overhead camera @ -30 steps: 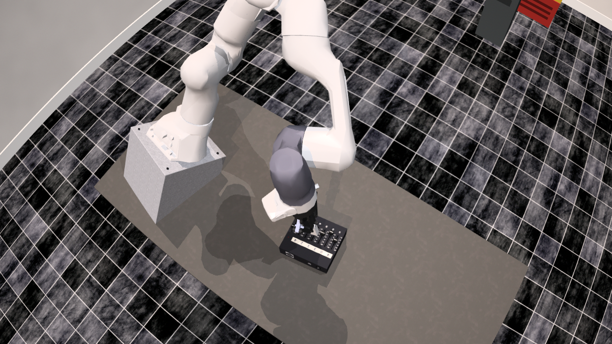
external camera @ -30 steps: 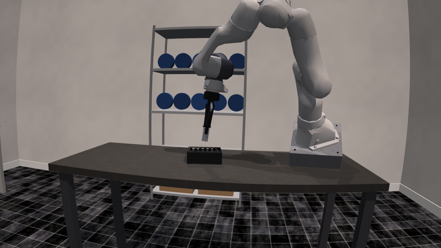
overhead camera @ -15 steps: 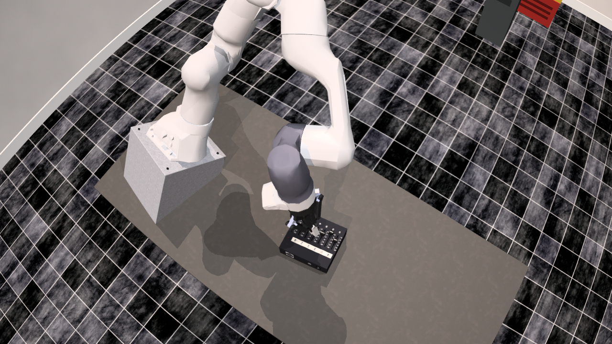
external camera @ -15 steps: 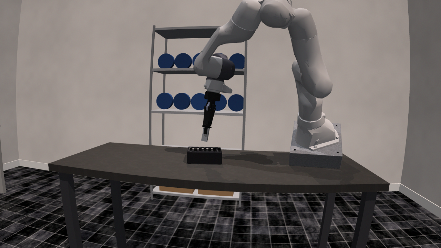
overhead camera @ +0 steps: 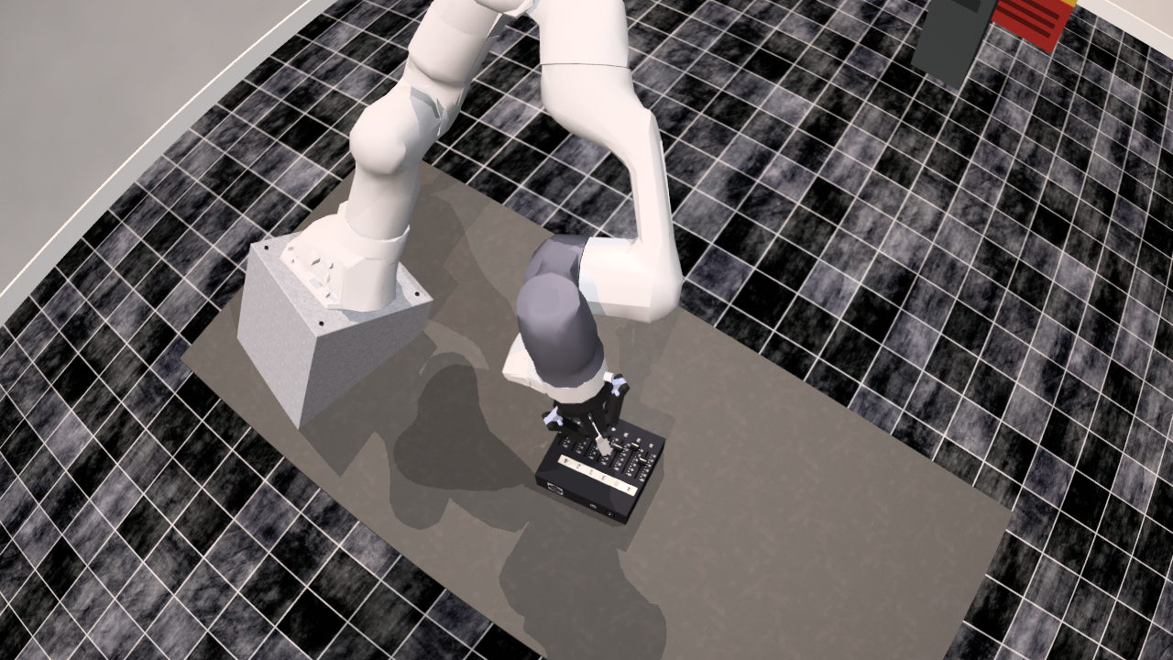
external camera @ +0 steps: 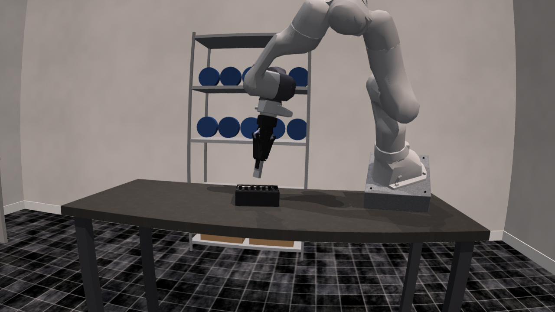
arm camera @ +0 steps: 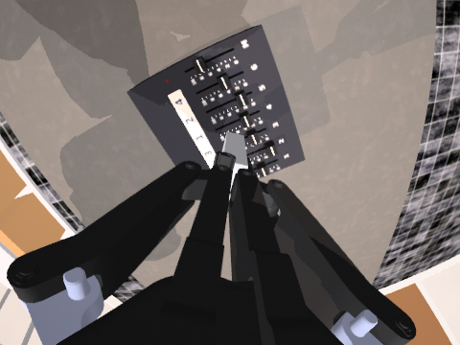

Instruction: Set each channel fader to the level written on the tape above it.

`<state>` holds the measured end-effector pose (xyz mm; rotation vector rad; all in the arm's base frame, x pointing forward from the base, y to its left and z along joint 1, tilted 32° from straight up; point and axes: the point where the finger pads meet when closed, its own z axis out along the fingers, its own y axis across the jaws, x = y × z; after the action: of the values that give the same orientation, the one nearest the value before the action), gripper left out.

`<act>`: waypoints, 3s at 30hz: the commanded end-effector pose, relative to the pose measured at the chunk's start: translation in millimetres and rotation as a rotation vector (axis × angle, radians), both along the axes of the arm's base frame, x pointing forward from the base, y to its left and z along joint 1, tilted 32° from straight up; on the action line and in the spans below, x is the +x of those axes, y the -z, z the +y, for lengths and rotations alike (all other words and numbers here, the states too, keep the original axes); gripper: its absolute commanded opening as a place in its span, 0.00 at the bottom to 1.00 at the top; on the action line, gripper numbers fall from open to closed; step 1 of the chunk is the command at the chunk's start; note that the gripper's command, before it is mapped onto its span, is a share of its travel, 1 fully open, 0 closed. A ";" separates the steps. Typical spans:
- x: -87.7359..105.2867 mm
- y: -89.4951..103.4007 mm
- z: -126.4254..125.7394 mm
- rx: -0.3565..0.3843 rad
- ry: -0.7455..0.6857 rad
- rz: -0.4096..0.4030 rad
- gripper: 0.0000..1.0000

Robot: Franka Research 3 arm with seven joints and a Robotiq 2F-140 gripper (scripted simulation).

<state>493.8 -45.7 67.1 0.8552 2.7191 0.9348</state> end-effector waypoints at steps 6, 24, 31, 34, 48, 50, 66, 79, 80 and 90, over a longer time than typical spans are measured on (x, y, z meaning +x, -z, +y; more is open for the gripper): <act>-0.3 1.3 -2.0 0.078 0.297 0.246 0.00; 1.2 8.9 2.4 0.150 0.603 0.509 0.00; 2.1 13.3 5.0 0.169 0.694 0.595 0.00; 2.4 15.1 6.0 0.169 0.694 0.595 0.00; 3.4 19.9 8.8 0.169 0.694 0.595 0.00; 3.4 20.3 9.1 0.169 0.694 0.595 0.00; 3.5 20.8 9.4 0.169 0.694 0.595 0.00; 3.5 20.8 9.4 0.169 0.694 0.595 0.00; 3.5 20.8 9.4 0.169 0.694 0.595 0.00; 3.5 20.8 9.4 0.169 0.694 0.595 0.00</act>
<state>497.2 -37.4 46.0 2.2061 2.4051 0.8333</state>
